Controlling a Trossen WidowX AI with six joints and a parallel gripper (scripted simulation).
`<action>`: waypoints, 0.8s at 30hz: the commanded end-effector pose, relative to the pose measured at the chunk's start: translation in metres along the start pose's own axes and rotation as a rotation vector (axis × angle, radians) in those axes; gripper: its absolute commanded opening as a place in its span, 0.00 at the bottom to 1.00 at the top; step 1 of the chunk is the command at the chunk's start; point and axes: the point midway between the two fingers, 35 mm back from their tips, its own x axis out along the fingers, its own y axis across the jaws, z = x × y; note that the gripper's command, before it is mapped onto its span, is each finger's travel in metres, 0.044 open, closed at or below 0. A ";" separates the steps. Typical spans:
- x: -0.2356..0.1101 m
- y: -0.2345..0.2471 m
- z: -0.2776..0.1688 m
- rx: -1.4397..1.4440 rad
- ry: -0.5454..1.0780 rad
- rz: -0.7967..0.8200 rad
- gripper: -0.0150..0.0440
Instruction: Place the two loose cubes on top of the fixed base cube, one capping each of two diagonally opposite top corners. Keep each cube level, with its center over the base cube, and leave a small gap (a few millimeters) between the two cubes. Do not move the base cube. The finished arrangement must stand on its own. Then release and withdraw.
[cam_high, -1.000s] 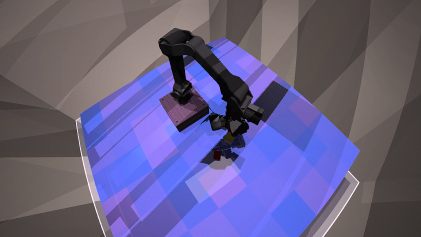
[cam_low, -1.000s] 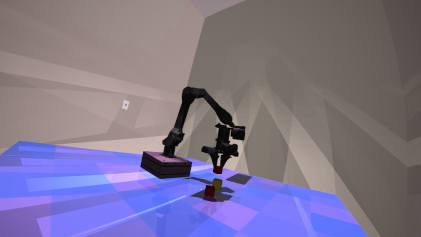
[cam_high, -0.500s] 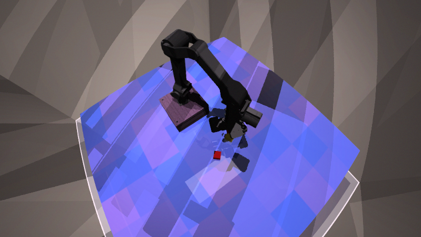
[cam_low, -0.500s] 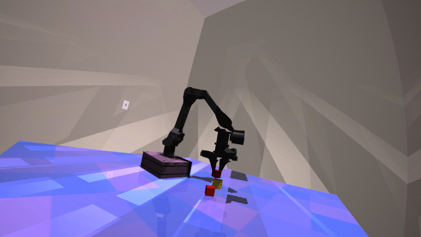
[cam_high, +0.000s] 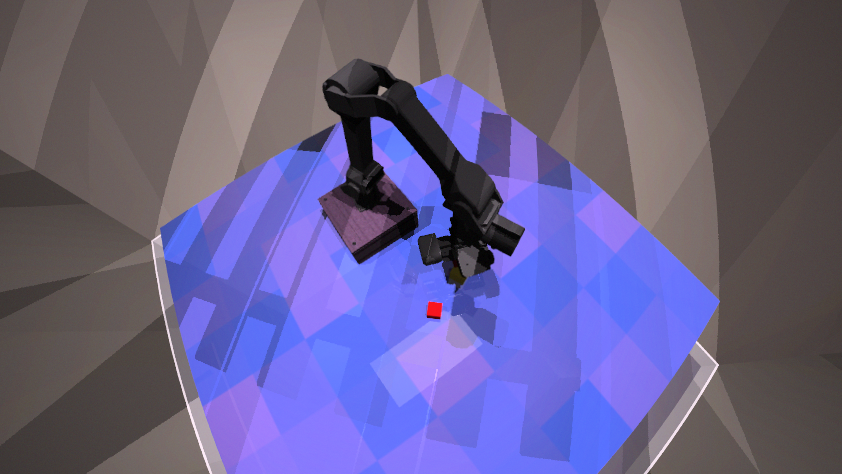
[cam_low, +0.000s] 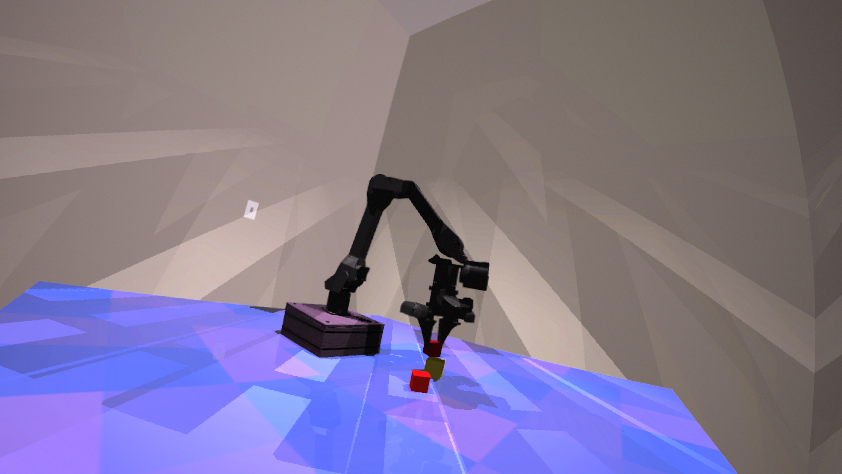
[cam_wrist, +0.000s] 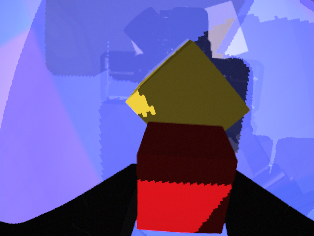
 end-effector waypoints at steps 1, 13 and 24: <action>0.001 -0.001 0.001 -0.004 -0.003 -0.004 0.43; 0.001 -0.001 0.001 -0.004 -0.003 -0.004 0.60; -0.016 0.000 0.000 0.000 0.001 0.000 0.60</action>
